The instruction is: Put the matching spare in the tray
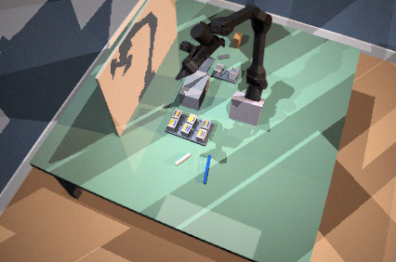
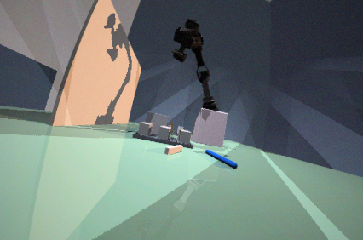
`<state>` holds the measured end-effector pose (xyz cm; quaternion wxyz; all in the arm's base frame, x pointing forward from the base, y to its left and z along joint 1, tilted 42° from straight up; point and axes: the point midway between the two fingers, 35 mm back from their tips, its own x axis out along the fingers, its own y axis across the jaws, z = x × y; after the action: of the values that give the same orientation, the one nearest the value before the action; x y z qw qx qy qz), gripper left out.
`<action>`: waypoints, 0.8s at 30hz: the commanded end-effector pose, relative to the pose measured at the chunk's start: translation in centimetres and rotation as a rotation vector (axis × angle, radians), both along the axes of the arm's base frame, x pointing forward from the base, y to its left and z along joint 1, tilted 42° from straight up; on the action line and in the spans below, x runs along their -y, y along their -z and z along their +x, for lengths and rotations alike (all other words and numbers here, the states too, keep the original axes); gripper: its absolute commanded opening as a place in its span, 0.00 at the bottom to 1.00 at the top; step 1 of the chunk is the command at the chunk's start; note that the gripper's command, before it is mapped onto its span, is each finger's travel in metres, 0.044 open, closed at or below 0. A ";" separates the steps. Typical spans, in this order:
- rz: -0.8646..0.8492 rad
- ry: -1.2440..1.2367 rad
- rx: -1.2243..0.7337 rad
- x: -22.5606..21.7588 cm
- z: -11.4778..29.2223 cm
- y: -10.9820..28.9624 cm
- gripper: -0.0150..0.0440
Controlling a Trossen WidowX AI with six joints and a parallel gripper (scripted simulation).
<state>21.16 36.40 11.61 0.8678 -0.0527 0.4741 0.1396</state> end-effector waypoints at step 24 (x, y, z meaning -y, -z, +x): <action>-0.822 0.375 -0.345 24.3 14.7 1.3 1.00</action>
<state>35.75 12.28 10.23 0.6990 -0.2738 0.6265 -0.2095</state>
